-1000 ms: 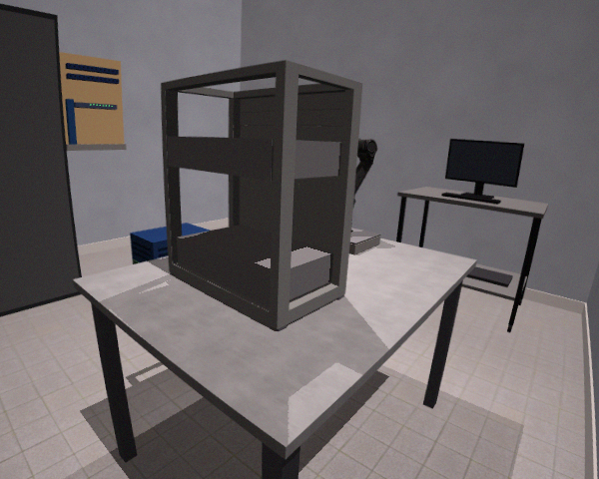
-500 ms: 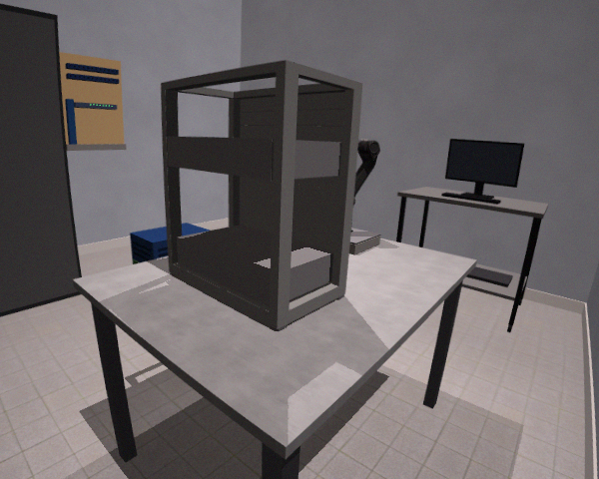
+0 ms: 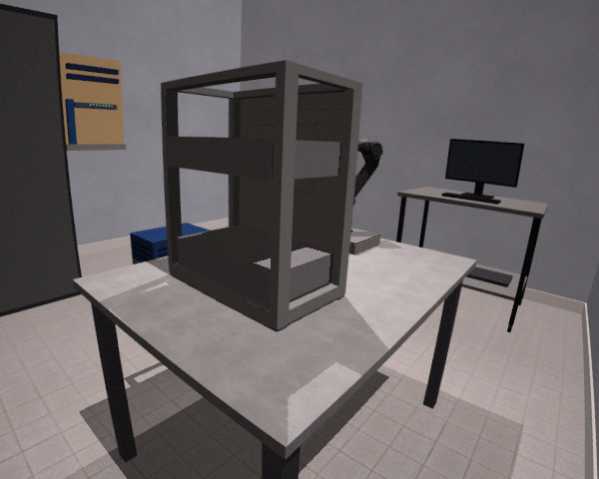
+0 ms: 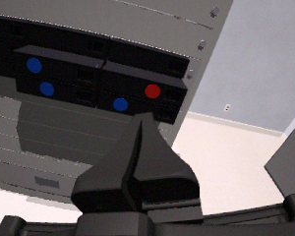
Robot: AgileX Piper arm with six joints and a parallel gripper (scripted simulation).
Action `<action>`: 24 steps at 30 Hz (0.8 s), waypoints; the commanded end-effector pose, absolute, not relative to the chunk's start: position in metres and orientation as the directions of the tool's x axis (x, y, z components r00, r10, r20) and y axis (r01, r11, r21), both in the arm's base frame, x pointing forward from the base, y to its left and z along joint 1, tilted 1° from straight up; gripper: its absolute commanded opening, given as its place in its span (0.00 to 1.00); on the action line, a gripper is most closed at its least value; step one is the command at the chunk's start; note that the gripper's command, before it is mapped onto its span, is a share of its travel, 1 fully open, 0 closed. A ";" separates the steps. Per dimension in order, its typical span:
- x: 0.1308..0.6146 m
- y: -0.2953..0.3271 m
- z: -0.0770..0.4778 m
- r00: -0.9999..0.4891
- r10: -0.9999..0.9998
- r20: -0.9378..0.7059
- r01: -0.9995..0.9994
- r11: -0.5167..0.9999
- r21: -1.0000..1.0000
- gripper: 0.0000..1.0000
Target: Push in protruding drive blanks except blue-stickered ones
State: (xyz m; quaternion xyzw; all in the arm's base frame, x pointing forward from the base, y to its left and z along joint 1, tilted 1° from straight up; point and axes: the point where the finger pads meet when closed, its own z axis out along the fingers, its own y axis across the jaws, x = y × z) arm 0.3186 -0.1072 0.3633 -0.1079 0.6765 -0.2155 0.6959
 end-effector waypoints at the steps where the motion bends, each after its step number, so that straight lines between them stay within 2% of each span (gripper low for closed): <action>1: 0.316 -0.106 0.364 -0.016 -0.511 -0.860 0.152 0.849 -0.507 0.00; 12: 0.306 -0.105 0.361 -0.076 -0.775 -0.627 0.122 0.617 -0.778 0.00; 14: 0.306 -0.105 0.361 -0.076 -0.775 -0.627 0.122 0.617 -0.778 0.00; 24: 0.299 -0.104 0.358 -0.112 -0.911 -0.396 0.080 0.389 -0.918 0.00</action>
